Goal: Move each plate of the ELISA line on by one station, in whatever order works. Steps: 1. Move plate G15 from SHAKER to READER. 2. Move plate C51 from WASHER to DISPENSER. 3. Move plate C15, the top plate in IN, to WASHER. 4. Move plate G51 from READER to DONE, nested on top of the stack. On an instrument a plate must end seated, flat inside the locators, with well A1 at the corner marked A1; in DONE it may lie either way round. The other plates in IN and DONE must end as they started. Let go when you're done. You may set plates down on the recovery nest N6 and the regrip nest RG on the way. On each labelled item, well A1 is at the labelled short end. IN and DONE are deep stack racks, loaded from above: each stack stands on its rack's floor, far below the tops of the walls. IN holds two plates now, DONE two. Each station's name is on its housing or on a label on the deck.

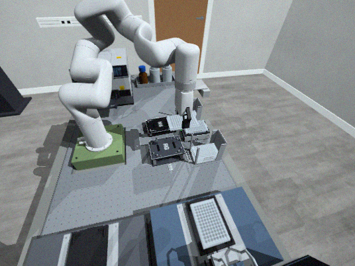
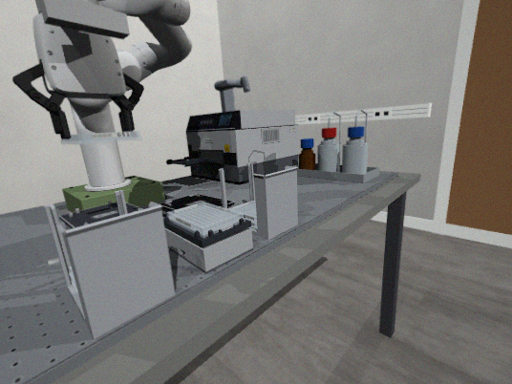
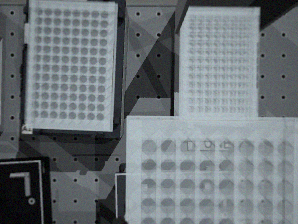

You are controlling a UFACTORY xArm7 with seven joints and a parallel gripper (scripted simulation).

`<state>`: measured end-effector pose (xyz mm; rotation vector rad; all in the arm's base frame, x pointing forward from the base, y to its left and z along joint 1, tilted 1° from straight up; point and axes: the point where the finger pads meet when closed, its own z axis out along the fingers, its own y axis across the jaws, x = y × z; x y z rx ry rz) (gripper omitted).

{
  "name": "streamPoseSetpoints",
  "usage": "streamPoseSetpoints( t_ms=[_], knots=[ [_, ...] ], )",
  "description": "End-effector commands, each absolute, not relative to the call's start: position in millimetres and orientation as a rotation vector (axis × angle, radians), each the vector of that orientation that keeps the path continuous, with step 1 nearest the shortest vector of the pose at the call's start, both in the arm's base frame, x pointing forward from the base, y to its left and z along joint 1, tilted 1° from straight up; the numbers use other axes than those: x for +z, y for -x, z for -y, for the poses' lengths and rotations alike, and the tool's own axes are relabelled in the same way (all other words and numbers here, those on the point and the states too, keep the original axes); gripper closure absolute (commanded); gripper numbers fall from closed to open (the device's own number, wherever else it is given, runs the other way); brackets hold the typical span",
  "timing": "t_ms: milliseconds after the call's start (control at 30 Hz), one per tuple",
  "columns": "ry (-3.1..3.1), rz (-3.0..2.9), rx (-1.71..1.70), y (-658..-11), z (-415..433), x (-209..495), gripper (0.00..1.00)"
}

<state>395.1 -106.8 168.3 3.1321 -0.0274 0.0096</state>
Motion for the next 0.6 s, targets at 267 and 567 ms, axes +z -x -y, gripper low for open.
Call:
streamPoseSetpoints(
  t_ms=[267,567],
  knots=[
    [-3.131,0.030,0.012,-425,125,169,1.00],
    [-3.131,0.030,0.012,-447,134,170,1.00]
  ],
)
